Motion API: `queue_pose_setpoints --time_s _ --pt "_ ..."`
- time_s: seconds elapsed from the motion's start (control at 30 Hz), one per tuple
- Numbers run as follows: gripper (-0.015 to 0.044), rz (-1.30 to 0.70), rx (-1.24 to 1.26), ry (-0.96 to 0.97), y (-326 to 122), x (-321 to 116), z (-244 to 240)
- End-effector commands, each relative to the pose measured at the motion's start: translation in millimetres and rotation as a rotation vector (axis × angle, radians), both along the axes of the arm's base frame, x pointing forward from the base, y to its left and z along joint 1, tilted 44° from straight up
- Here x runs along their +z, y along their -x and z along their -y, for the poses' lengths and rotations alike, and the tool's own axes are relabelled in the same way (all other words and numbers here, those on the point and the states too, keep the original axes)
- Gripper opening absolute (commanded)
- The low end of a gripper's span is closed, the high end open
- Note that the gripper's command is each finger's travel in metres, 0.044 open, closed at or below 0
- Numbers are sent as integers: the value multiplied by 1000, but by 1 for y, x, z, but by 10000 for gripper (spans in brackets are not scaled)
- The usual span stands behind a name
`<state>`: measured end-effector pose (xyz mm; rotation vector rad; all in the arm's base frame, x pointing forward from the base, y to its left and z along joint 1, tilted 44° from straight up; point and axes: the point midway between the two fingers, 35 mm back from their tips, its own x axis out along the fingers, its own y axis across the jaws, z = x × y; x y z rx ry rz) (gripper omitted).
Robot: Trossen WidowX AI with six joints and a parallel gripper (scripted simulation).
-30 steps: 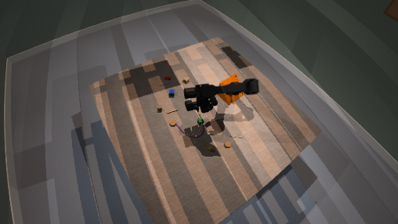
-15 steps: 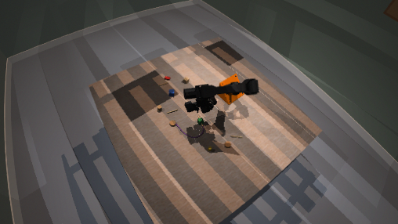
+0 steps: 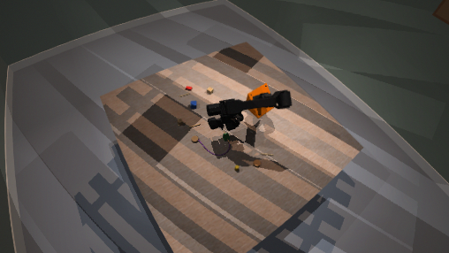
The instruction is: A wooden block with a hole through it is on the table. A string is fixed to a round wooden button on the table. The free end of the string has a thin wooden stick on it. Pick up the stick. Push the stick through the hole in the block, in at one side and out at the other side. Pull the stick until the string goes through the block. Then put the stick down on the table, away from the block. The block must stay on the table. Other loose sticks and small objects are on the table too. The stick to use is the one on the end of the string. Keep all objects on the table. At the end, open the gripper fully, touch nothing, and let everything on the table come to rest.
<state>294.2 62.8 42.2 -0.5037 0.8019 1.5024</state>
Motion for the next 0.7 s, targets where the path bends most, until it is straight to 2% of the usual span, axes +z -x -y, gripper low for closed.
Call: queue_pose_setpoints --time_s 0.0,0.67 --pt "121 -10 -4 -4 3 -7 -6" --pt "121 -10 -3 -7 8 -30 -29"
